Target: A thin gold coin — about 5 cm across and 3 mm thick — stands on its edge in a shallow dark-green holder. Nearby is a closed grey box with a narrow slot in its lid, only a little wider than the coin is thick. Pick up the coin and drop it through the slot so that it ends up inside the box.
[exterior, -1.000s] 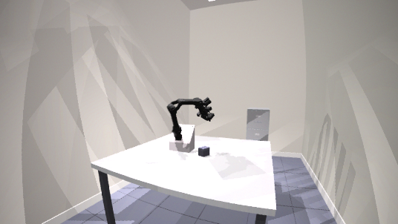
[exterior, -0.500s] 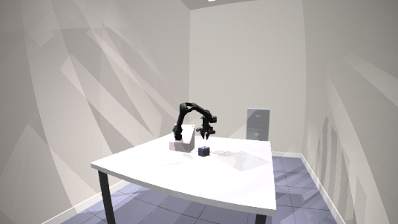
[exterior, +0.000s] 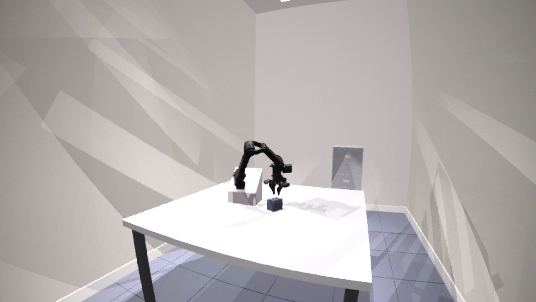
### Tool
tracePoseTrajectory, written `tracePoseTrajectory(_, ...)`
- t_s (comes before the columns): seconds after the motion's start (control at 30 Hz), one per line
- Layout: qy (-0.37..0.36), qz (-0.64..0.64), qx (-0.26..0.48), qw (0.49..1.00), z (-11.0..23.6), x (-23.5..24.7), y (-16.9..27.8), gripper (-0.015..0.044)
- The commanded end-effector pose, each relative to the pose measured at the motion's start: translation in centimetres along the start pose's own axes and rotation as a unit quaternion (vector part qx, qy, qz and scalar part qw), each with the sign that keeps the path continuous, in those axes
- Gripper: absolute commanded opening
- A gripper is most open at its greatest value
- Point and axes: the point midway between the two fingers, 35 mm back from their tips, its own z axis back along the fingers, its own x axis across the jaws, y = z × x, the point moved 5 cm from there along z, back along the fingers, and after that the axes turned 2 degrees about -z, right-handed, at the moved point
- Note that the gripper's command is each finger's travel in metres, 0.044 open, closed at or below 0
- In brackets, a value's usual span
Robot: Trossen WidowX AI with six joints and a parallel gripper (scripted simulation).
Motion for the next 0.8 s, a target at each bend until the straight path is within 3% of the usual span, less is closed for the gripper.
tracePoseTrajectory(0.0, 0.002, 0.004, 0.001, 1.0, -0.5, 0.1, 0.0, 0.0161)
tracePoseTrajectory(0.77, 0.002, 0.004, 0.002, 1.0, -4.2, 0.1, 0.1, 0.0161)
